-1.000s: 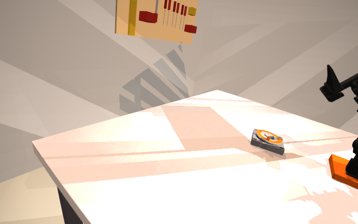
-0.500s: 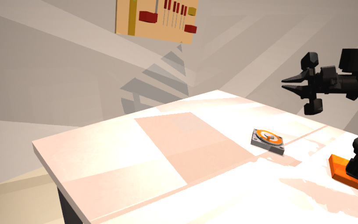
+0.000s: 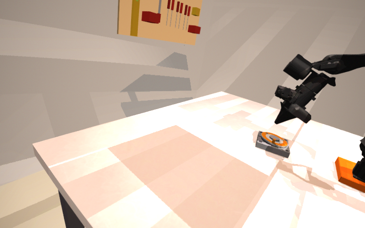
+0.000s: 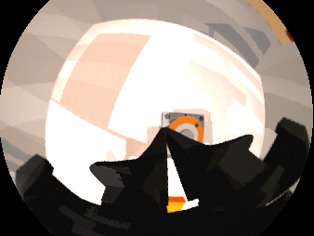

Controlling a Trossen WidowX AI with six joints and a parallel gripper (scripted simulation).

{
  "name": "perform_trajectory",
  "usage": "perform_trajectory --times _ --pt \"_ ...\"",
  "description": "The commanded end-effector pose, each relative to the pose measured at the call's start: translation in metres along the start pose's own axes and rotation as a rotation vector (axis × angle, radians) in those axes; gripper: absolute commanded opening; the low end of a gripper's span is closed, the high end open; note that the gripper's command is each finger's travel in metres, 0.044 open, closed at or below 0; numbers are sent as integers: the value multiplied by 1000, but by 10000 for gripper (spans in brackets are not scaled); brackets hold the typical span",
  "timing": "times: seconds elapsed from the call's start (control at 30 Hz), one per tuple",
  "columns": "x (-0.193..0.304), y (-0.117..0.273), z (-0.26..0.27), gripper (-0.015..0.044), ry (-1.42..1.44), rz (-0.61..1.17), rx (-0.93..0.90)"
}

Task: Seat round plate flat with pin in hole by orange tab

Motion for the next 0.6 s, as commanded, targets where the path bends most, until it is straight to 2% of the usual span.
perform_trajectory --times 0.0,0.03,0.13,0.33,0.57 --pt "3 -15 -12 0 -260 253 64" --pt "5 -18 -15 0 -329 320 89" --pt "9 -19 -18 0 -384 373 110" --pt "10 -23 -19 0 -384 373 110" --pt "21 -53 -20 0 -384 373 110"
Point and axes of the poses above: the point midway between the two fingers, 35 mm back from their tips, its own y axis back along the fingers, its own z axis across the jaws, x = y × z, the point moved 7 cm from there along y, back along the fingers, and after that the axes turned 12 degrees about -y, right-handed, at the moved point
